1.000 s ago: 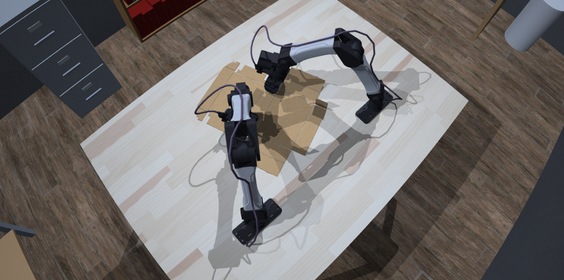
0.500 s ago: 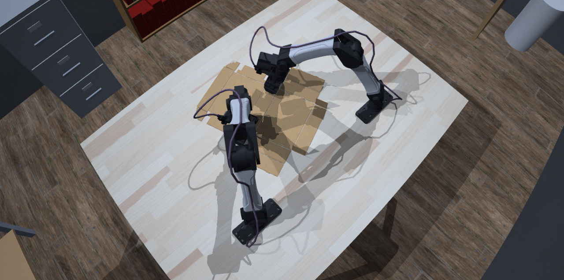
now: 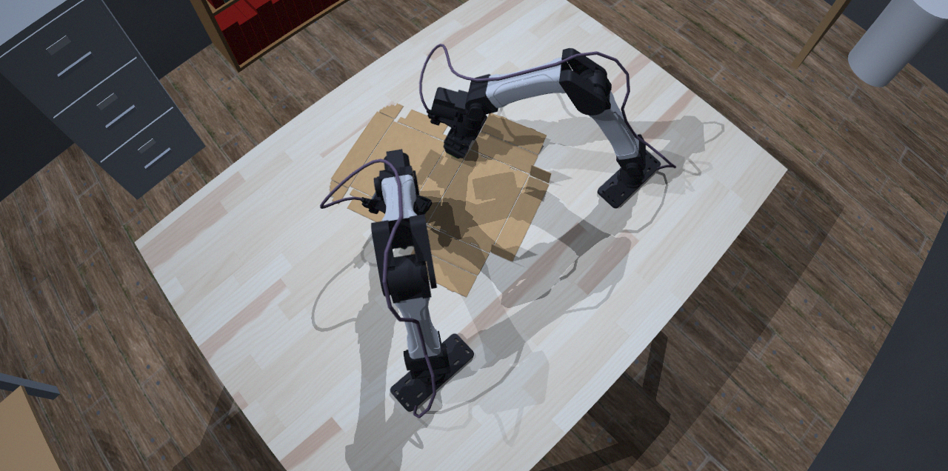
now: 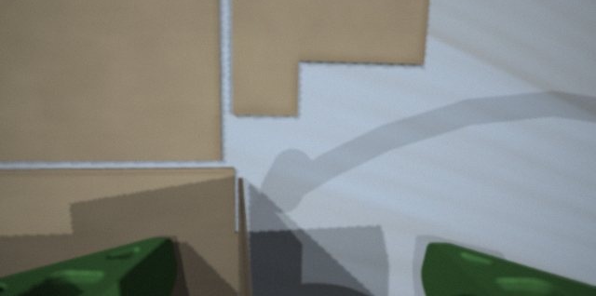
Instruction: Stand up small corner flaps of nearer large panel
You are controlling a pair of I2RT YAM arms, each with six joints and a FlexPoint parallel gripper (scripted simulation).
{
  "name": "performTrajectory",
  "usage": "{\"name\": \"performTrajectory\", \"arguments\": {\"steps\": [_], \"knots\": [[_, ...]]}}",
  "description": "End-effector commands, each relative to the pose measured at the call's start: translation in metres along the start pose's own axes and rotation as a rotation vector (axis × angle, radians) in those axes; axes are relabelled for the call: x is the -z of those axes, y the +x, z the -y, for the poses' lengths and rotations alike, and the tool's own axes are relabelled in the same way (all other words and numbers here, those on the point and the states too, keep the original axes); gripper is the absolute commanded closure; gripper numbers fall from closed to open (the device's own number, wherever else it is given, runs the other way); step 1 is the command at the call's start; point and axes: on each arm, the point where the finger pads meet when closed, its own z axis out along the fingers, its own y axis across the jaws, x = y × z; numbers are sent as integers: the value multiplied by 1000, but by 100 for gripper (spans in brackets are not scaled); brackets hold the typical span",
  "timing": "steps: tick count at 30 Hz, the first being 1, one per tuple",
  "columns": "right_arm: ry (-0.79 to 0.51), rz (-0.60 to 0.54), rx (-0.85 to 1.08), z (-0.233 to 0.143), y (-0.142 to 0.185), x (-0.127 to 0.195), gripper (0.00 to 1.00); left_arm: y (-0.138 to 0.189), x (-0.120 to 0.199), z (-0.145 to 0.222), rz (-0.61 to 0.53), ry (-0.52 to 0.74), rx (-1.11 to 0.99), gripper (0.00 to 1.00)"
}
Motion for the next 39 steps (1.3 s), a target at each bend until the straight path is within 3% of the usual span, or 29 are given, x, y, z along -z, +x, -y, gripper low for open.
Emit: {"name": "performTrajectory", "arguments": {"steps": [1,18,23,35,39], "knots": [[16,15,-16,0,-7,-8,23,-6,16,13,32,78,-13,23],[16,15,-16,0,-7,-8,23,-4,93,10,31,108,-11,23],[16,15,-16,0,-7,-8,23,-3,81,9,8,76,-10,23],[16,15,-16,0,-7,-8,23,-4,75,62,12,57,-7,23],[16,15,-16,0,-7,-8,23,-8,78,63,17,63,3,23]]}}
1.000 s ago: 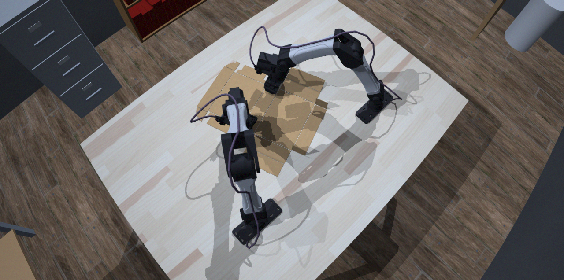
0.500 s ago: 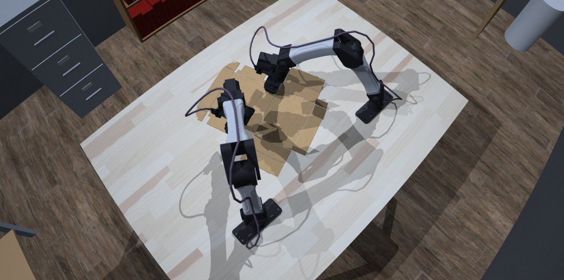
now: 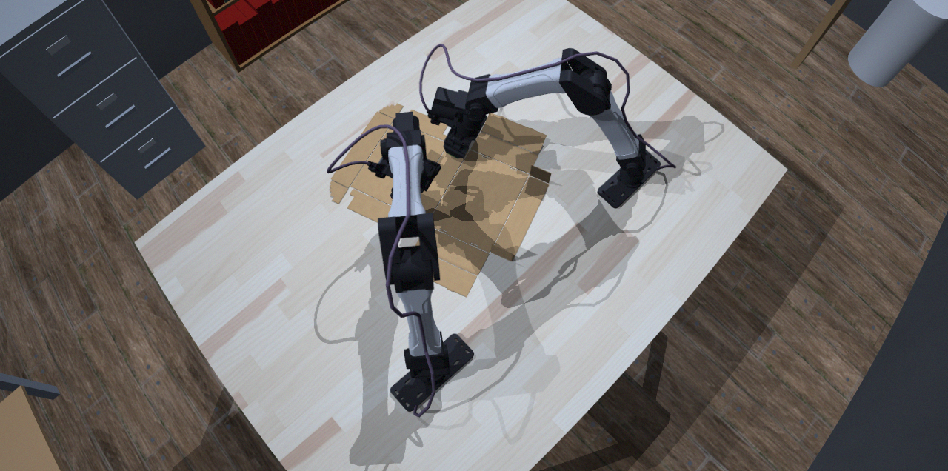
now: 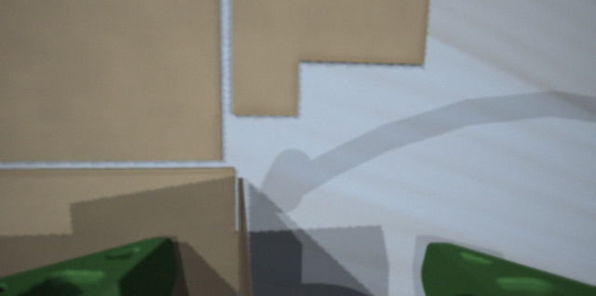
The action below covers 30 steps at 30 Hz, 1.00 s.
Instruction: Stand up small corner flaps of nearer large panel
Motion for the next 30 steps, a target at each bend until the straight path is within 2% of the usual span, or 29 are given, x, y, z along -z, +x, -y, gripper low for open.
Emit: {"name": "performTrajectory", "arguments": {"steps": [1,4,7,10,12,18,21,23,26,27,30], "knots": [[16,15,-16,0,-7,-8,23,-7,24,0,37,26,27,23],[16,15,-16,0,-7,-8,23,-7,21,0,34,23,27,23],[16,15,-16,0,-7,-8,23,-3,-1,-4,14,-4,22,23],[16,15,-16,0,-7,-8,23,-5,-3,-1,16,-1,22,23],[16,15,-16,0,-7,-8,23,-2,-18,-6,-1,-27,23,23],[16,15,-16,0,-7,-8,23,-1,-34,-6,-1,-28,19,23],[16,15,-16,0,-7,-8,23,-3,-31,1,16,-1,15,23],[16,15,-16,0,-7,-8,23,0,-43,-5,-1,-28,18,23],[16,15,-16,0,-7,-8,23,0,-43,-5,-1,-28,18,23],[16,15,-16,0,-7,-8,23,-7,-22,8,37,31,13,23],[16,15,-16,0,-7,-8,23,-7,-26,8,33,25,12,23]]}}
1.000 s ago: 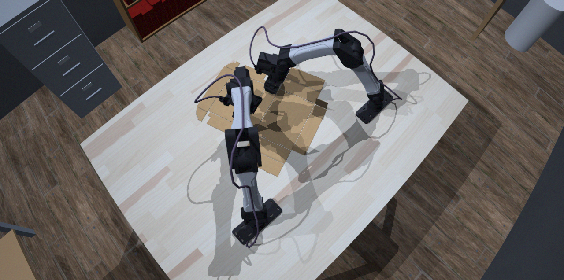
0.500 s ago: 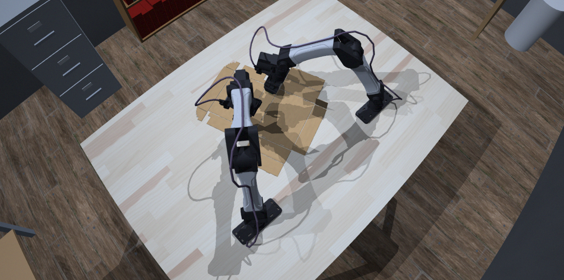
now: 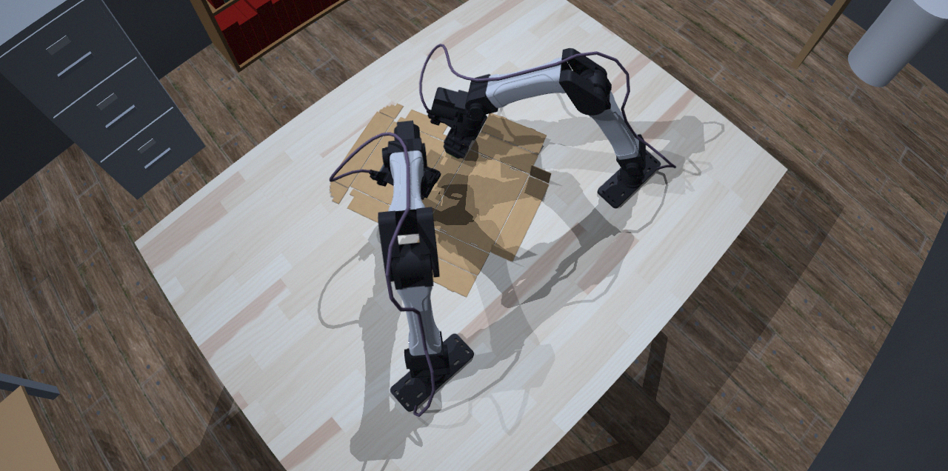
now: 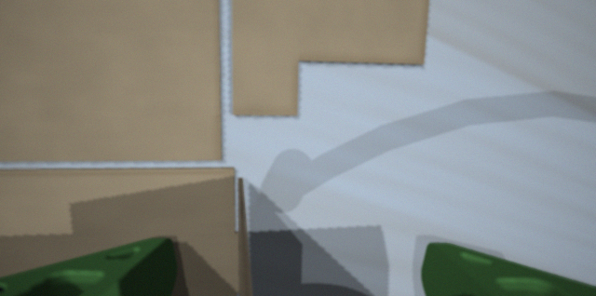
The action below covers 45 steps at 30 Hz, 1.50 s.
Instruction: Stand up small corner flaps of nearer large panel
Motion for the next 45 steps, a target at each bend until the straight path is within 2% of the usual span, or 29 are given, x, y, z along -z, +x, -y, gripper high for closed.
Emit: {"name": "performTrajectory", "arguments": {"steps": [1,7,9,14,18,20,22,24,28,30,31,35,36,37,38,45], "knots": [[15,14,-16,0,-7,-8,23,-5,7,12,35,33,-9,23],[15,14,-16,0,-7,-8,23,-4,-5,16,24,16,-5,23],[15,14,-16,0,-7,-8,23,-3,6,14,29,24,-6,23],[15,14,-16,0,-7,-8,23,-4,-8,21,25,17,-4,23],[15,14,-16,0,-7,-8,23,-2,-9,18,14,-2,-2,29],[15,14,-16,0,-7,-8,23,-2,4,21,28,22,-5,32],[15,14,-16,0,-7,-8,23,-3,-9,22,18,5,-4,35],[15,14,-16,0,-7,-8,23,-2,-3,21,18,6,-4,37],[15,14,-16,0,-7,-8,23,-4,-10,27,24,17,-6,43],[15,14,-16,0,-7,-8,23,-4,-10,27,24,17,-6,43],[15,14,-16,0,-7,-8,23,-5,5,28,39,41,-6,44],[15,14,-16,0,-7,-8,23,-2,-19,24,16,3,-5,50],[15,14,-16,0,-7,-8,23,-2,0,21,35,35,-8,50],[15,14,-16,0,-7,-8,23,-2,-7,21,17,18,-5,50],[15,14,-16,0,-7,-8,23,-3,3,23,37,39,-9,50],[15,14,-16,0,-7,-8,23,-2,-8,21,17,18,-5,50]]}}
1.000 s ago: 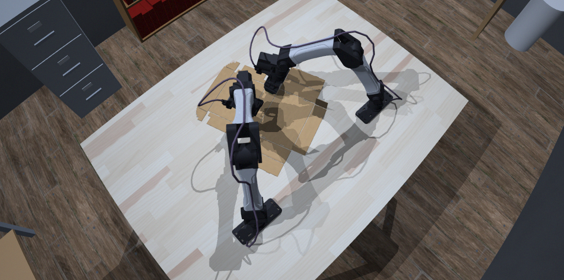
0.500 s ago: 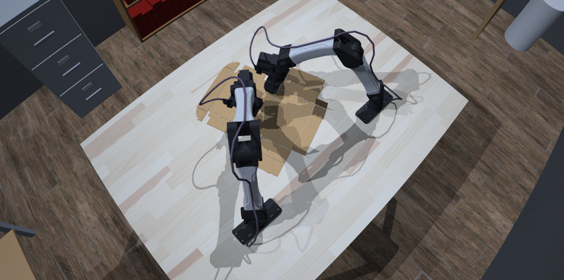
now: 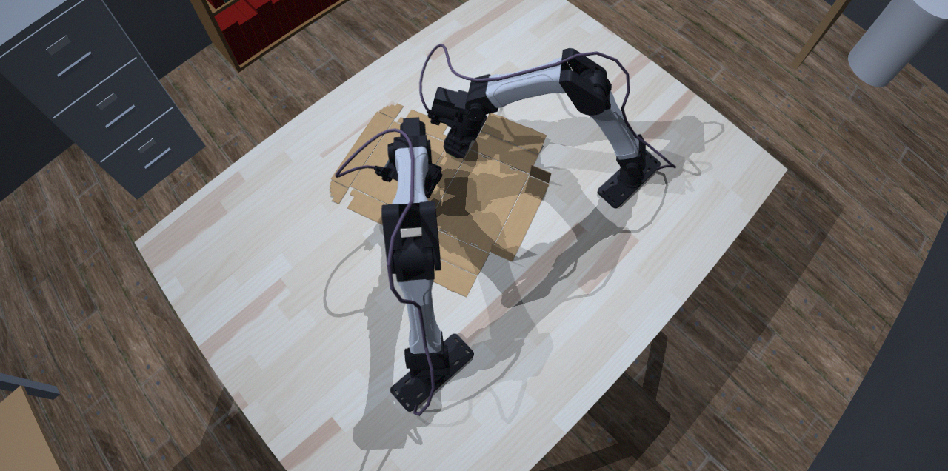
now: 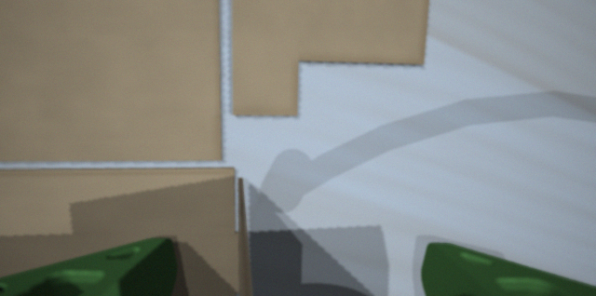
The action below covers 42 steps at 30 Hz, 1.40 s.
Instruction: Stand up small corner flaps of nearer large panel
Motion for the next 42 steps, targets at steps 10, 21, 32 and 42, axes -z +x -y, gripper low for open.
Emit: {"name": "performTrajectory", "arguments": {"steps": [10,21,32,42], "knots": [[15,14,-16,0,-7,-8,23,-1,15,-7,19,9,-4,50],[15,14,-16,0,-7,-8,23,-3,25,-15,24,23,-3,50],[15,14,-16,0,-7,-8,23,-2,32,-20,26,34,-9,50],[-80,39,-33,5,-8,12,23,-2,29,-22,25,31,-5,50]]}}
